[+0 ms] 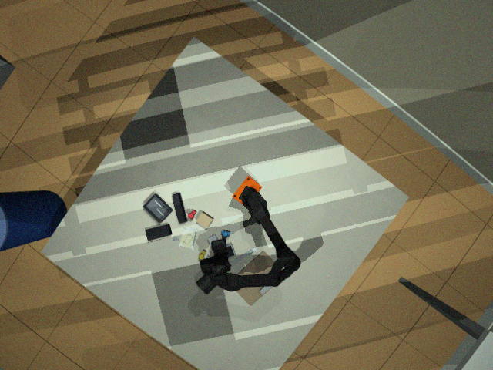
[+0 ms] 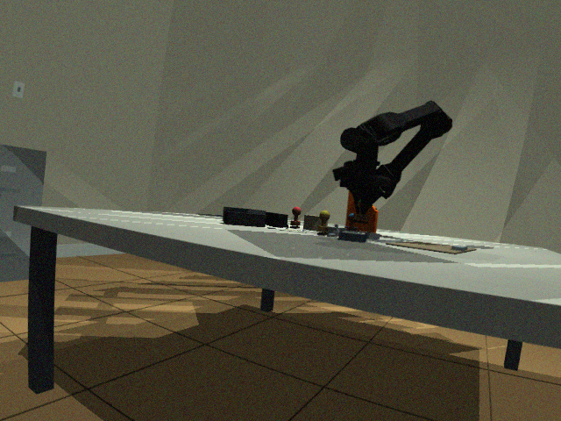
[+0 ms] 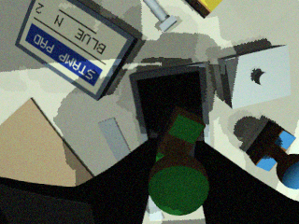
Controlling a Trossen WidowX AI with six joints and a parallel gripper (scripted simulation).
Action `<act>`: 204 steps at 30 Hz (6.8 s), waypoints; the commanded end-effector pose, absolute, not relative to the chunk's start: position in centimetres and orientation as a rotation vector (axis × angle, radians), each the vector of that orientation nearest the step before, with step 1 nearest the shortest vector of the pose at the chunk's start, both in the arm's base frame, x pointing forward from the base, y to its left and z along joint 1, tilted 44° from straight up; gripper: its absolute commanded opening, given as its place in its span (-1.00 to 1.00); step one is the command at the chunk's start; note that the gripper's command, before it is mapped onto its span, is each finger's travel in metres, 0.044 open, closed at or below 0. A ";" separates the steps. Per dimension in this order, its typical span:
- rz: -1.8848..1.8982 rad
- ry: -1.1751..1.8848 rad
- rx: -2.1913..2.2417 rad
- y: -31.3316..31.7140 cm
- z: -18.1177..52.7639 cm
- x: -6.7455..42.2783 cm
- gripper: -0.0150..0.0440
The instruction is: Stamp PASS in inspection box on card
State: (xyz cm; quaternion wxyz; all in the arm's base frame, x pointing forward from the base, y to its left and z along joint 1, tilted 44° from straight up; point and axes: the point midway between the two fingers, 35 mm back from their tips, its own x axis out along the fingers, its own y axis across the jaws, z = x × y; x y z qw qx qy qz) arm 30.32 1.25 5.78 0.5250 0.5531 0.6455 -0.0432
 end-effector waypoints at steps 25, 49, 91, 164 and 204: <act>-0.099 1.549 1.332 2.7 4.4 30.4 -0.49; -0.094 1.548 1.327 3.2 4.0 30.5 -0.49; -0.094 1.548 1.327 3.4 3.8 30.5 -0.49; 0.030 1.519 1.187 -2.6 6.7 30.7 -0.49; 0.709 1.216 0.358 -14.3 -3.9 33.0 -0.49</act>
